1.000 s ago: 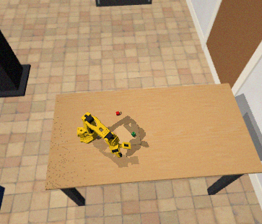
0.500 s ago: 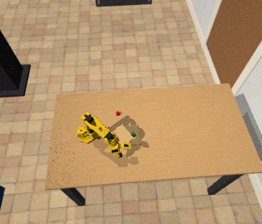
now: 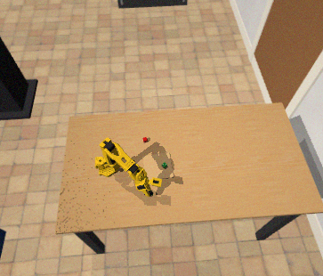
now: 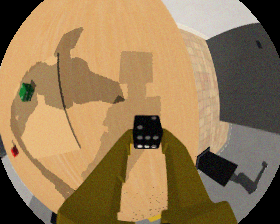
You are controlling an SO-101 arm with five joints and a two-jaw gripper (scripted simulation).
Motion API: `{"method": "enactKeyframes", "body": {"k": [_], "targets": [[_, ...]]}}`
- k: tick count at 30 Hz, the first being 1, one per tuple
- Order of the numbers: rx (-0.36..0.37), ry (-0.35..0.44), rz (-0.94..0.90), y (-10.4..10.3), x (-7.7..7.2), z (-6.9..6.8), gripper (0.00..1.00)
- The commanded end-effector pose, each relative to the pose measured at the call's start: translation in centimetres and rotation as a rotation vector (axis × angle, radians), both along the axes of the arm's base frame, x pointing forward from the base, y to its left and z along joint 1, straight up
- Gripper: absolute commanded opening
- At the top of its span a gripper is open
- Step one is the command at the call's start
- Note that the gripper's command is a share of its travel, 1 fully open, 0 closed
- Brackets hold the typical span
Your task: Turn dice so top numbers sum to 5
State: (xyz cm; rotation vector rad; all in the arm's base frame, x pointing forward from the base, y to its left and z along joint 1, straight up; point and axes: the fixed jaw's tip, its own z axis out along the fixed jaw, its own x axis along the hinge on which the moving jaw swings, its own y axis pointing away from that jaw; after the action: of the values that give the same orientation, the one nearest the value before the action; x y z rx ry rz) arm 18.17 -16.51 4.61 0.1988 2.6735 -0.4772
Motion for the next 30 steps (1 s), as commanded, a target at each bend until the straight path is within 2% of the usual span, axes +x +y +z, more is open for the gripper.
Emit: {"method": "enactKeyframes", "body": {"k": [1, 7, 9, 22, 30], "targets": [[-0.073, -0.150, -0.064, -0.8, 1.1, 1.0, 0.00], [-0.103, -0.319, -0.167, -1.1, 1.5, 0.9, 0.00], [-0.103, -0.319, -0.167, -1.1, 1.5, 0.9, 0.00], [-0.124, -0.675, -0.330, -0.9, 1.4, 1.8, 0.00], [-0.121, -0.774, -0.365, -0.6, 1.0, 2.3, 0.00]]}}
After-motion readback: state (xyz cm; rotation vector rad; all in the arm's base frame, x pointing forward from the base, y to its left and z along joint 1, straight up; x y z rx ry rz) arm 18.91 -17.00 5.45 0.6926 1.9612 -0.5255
